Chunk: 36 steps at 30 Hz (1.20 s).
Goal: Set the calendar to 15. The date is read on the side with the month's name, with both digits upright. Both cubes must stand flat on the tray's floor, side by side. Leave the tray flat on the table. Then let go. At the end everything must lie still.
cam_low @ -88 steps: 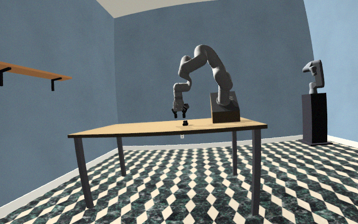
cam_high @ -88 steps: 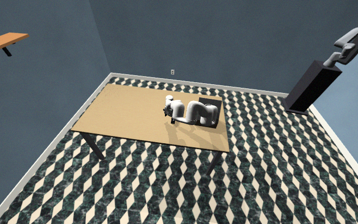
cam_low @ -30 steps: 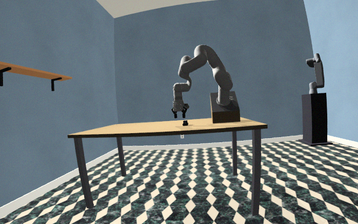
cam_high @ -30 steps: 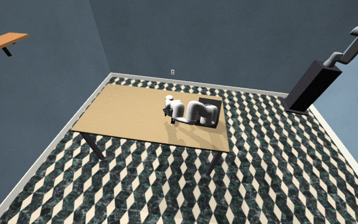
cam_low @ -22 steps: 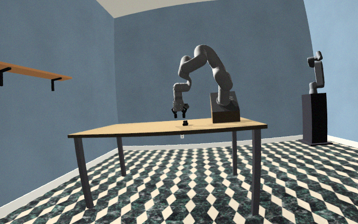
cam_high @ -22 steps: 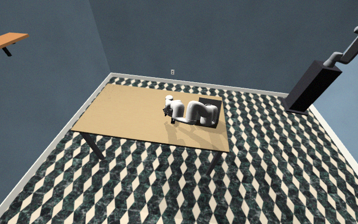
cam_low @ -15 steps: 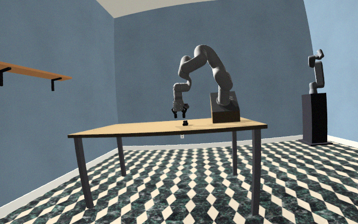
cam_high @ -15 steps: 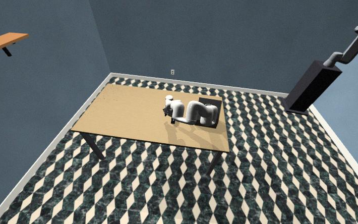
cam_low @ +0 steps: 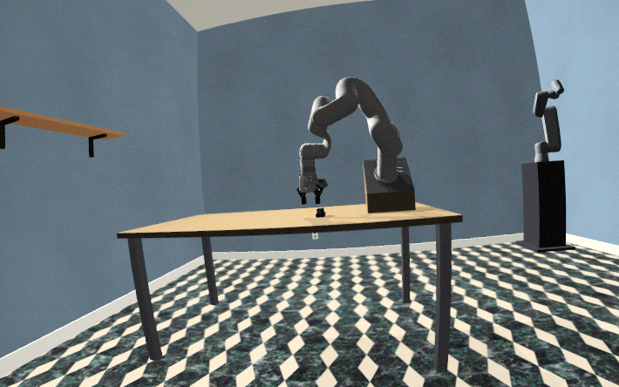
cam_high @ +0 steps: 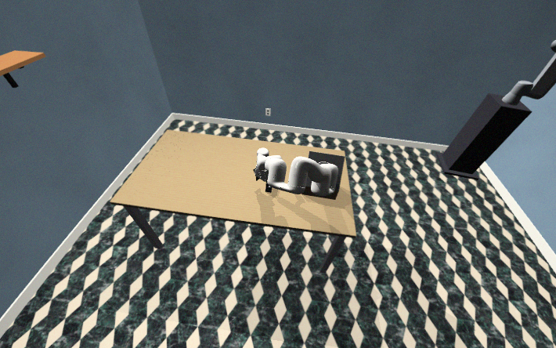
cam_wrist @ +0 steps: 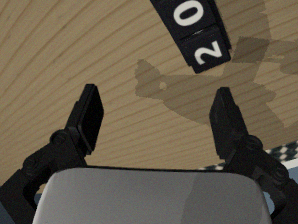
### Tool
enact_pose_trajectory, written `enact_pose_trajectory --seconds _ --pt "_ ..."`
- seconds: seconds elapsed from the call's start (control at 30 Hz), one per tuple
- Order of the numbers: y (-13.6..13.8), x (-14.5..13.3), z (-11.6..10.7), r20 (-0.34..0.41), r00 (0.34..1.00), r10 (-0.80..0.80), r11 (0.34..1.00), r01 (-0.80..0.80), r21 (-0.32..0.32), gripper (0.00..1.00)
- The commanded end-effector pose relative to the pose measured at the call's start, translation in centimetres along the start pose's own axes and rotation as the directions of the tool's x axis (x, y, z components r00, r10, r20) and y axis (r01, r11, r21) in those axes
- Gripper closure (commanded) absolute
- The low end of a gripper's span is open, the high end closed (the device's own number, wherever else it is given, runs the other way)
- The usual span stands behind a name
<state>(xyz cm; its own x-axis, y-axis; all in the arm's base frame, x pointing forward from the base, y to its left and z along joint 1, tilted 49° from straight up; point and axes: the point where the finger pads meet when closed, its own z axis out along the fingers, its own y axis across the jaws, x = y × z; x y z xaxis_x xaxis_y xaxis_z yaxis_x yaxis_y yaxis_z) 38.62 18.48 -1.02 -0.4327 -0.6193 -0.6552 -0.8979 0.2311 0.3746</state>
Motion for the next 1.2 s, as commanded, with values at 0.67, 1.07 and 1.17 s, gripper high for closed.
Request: enact_pose_trajectory --seconds 0.67,1.07,1.17 --pt "-0.1 -1.8 0.2 0.001 0.884 0.468 0.884 -0.468 0.002 0.0" --pt "-0.1 -2.4 0.3 0.001 0.775 0.632 0.775 -0.632 0.002 0.0" --pt "-0.1 -2.5 0.3 0.001 0.738 0.675 0.738 -0.675 0.002 0.0"
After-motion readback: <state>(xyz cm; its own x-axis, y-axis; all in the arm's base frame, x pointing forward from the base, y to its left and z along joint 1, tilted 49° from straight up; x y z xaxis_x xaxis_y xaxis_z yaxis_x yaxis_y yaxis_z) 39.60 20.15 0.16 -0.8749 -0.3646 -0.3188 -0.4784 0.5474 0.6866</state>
